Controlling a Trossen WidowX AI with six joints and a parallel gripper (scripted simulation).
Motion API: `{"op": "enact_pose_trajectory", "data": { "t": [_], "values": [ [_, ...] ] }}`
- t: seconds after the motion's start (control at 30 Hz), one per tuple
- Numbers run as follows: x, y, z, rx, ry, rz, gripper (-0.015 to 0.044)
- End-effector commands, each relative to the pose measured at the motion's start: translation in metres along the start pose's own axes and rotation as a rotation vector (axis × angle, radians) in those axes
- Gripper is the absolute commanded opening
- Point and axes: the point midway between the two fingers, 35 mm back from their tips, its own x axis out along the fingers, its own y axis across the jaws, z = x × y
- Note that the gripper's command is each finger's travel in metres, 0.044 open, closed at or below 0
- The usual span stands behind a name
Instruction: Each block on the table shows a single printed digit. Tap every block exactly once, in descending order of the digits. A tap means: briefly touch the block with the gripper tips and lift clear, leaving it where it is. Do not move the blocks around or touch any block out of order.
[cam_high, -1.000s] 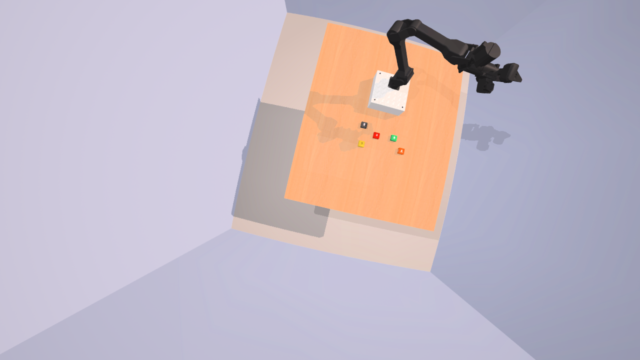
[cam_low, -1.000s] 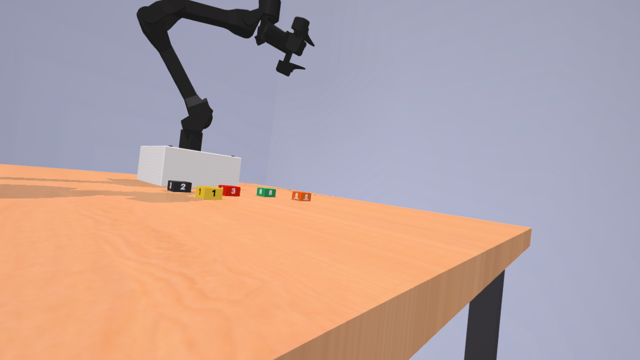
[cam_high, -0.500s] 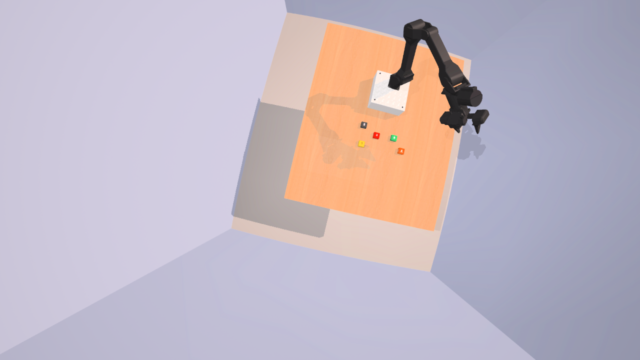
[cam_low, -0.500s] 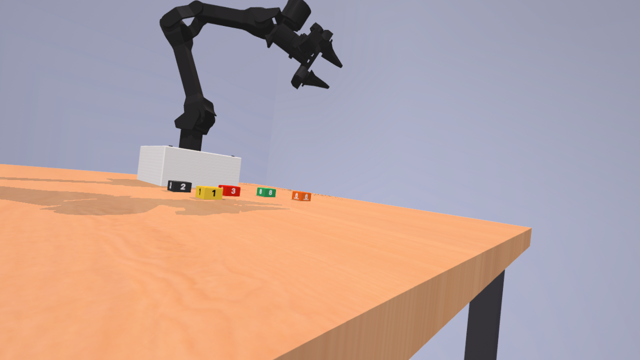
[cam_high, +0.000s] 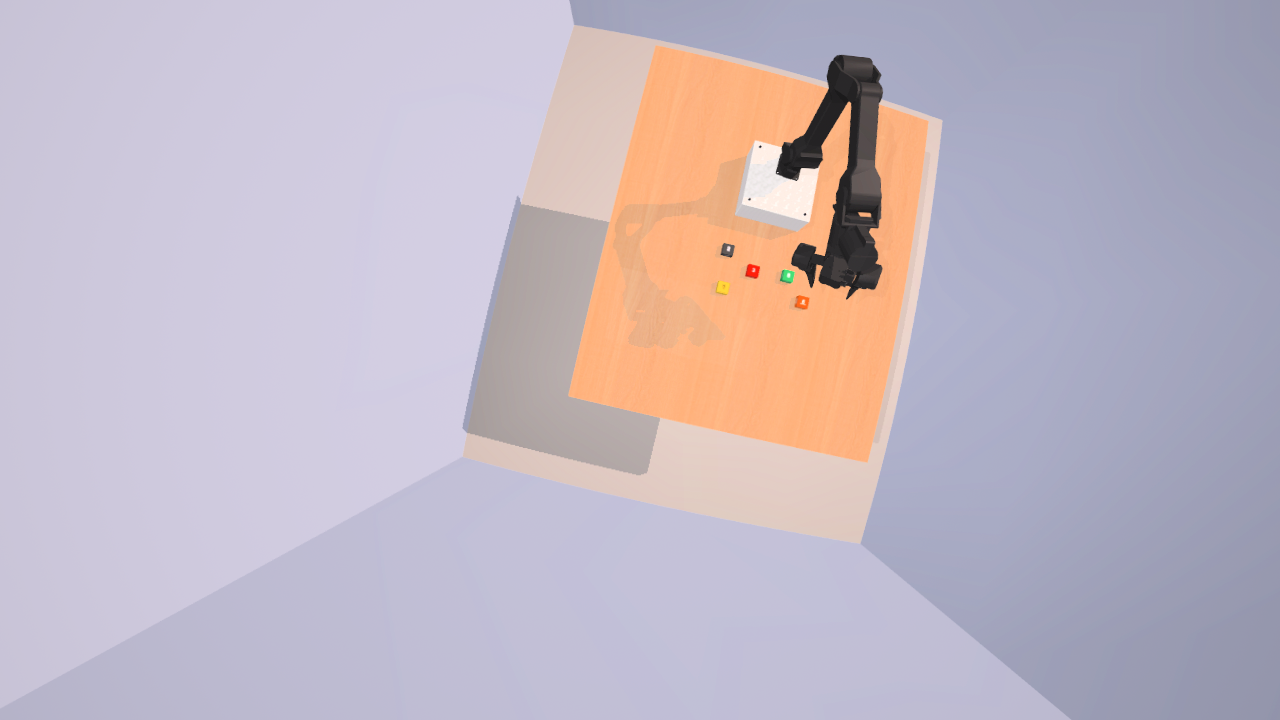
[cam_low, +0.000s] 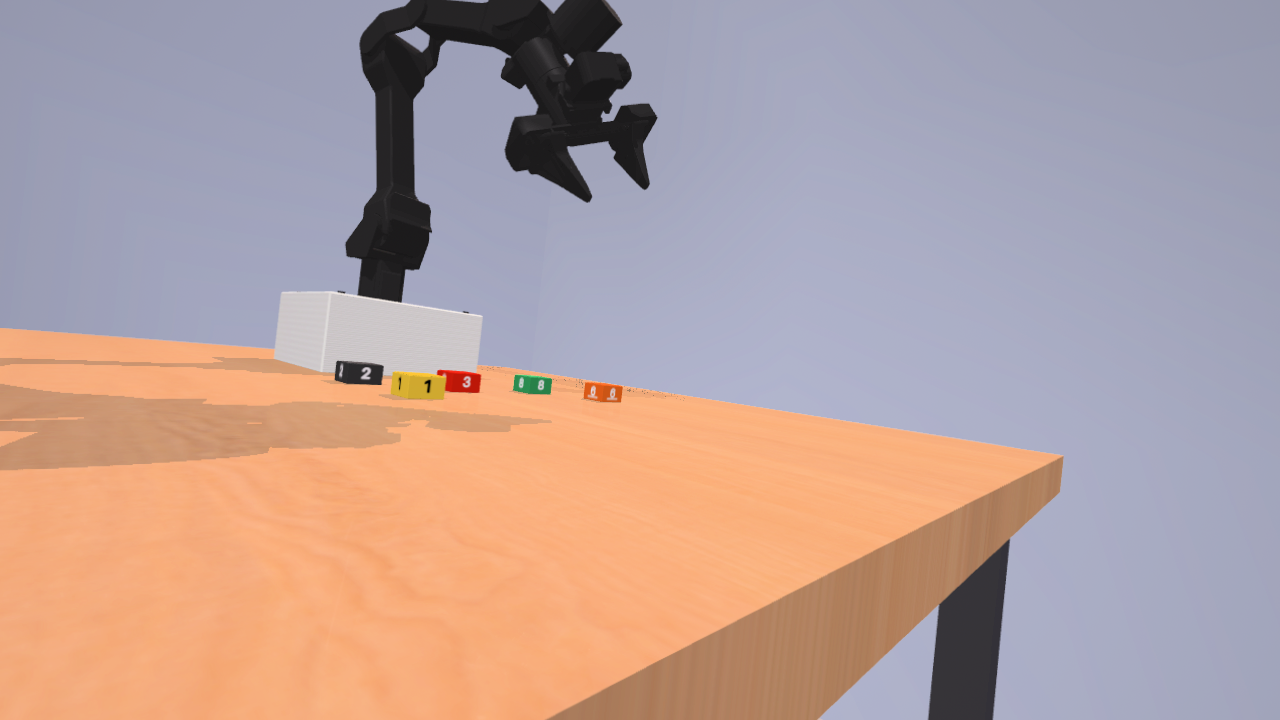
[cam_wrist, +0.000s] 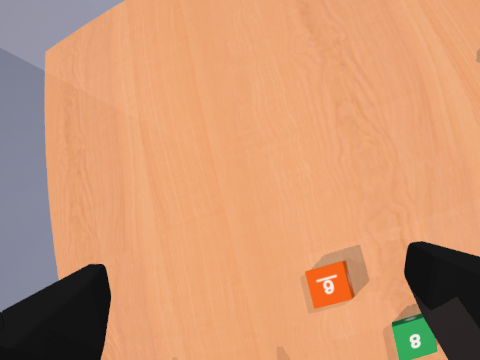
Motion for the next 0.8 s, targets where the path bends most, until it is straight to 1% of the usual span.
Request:
{"op": "enact_pose_trajectory", "data": {
  "t": [0.0,0.23,0.47,0.77],
  "values": [
    [0.009,-0.076,0.006,-0.099,0.080,-0.189,0.0400],
    [0.002,-0.168,-0.005,-0.203,0.266,-0.356,0.0400],
    [-0.019,-0.246,-0.036,-0.280,0.510,-0.406,0.0400],
    [-0.022,-0.252,-0.039,-0.285,0.531,-0.404,0.0400]
  ]
}}
